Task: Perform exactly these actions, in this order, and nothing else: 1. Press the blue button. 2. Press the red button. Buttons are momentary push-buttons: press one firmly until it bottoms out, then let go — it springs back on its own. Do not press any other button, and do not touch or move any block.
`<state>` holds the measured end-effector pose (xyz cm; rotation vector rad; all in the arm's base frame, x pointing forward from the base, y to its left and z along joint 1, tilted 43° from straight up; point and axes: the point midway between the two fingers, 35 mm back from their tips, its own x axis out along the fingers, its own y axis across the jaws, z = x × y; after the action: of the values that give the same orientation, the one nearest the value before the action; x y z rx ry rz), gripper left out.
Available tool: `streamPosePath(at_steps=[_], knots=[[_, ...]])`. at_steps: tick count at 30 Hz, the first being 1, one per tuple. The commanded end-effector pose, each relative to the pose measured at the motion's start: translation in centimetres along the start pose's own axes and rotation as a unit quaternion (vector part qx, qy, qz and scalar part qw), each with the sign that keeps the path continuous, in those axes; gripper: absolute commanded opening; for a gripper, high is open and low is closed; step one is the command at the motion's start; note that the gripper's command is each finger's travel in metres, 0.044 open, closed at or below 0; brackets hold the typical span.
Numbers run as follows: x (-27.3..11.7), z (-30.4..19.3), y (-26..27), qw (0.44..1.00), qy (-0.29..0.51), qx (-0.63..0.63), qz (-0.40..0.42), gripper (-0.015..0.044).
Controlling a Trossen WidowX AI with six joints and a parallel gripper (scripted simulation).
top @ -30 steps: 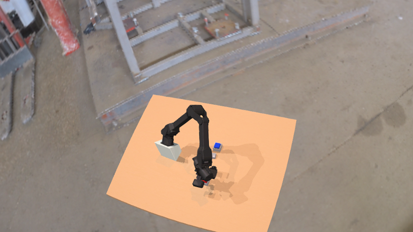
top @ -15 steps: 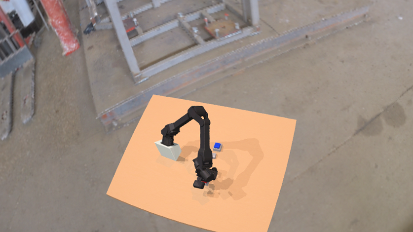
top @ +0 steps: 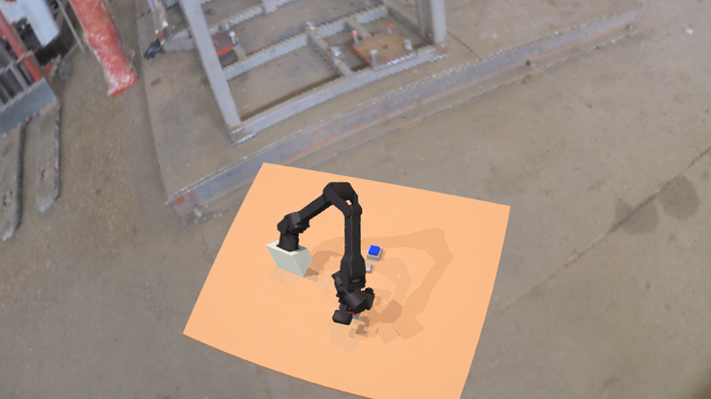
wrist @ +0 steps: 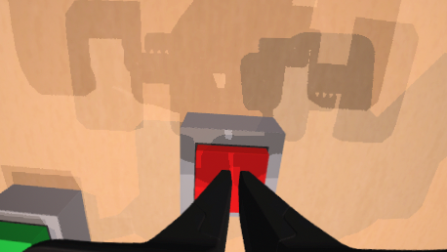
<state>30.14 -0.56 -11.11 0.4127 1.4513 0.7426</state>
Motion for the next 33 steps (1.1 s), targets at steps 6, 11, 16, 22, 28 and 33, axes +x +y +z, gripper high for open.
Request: streamPosePath(at_steps=[6, 11, 16, 22, 28, 33], knots=[[-3.2, -0.2, 0.1, 1.000, 0.002, 0.004, 0.003, 0.0020], [-4.4, 1.5, 3.7, 1.000, 0.004, 0.005, -0.006, 0.0125], [-6.1, 3.4, 11.4, 1.000, 0.004, 0.007, -0.017, 0.0256], [-7.6, 2.8, 21.0, 1.000, 0.002, 0.007, -0.017, 0.0400], [-9.0, -0.7, 29.7, 1.000, 0.001, 0.005, -0.003, 0.0400], [-9.8, -3.6, 33.6, 1.000, 0.003, 0.005, 0.010, 0.0400]])
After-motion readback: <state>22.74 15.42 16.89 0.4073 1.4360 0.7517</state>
